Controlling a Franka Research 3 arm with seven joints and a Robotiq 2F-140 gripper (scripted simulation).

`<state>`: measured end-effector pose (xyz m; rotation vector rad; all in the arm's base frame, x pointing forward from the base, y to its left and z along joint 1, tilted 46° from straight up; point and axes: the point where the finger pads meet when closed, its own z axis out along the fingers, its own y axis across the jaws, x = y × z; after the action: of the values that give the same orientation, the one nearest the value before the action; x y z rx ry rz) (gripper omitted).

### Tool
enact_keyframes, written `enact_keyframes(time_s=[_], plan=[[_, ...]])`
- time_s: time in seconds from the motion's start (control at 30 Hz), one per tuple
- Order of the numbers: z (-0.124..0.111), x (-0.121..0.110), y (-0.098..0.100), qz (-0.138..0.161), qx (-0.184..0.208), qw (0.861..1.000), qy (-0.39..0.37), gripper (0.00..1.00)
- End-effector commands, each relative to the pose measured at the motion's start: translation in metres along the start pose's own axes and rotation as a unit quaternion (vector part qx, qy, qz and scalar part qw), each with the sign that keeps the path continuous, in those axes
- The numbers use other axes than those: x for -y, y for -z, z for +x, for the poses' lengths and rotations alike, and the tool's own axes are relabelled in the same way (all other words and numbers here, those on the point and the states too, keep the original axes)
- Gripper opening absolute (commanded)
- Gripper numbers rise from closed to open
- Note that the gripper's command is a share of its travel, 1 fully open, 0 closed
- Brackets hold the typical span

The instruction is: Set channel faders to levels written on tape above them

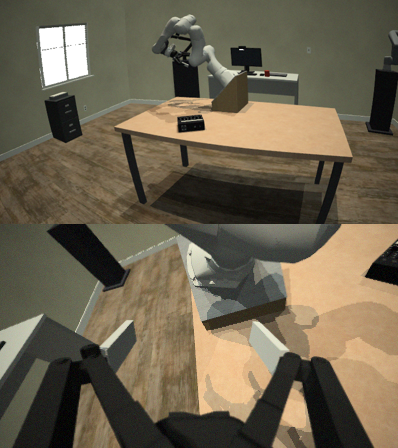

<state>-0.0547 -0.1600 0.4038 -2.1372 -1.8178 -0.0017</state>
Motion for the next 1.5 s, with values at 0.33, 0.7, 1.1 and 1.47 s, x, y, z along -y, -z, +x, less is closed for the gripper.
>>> enact_keyframes(time_s=[0.33,0.7,1.1,1.47], plan=[[0.0,0.0,0.0,0.0,0.0,1.0,0.0,1.0],[-0.005,-0.012,0.006,0.007,0.016,1.0,0.015,1.0],[-0.026,-0.13,0.047,0.066,0.149,0.974,0.156,1.0],[0.01,-0.302,0.054,0.13,0.291,0.887,0.334,1.0]])
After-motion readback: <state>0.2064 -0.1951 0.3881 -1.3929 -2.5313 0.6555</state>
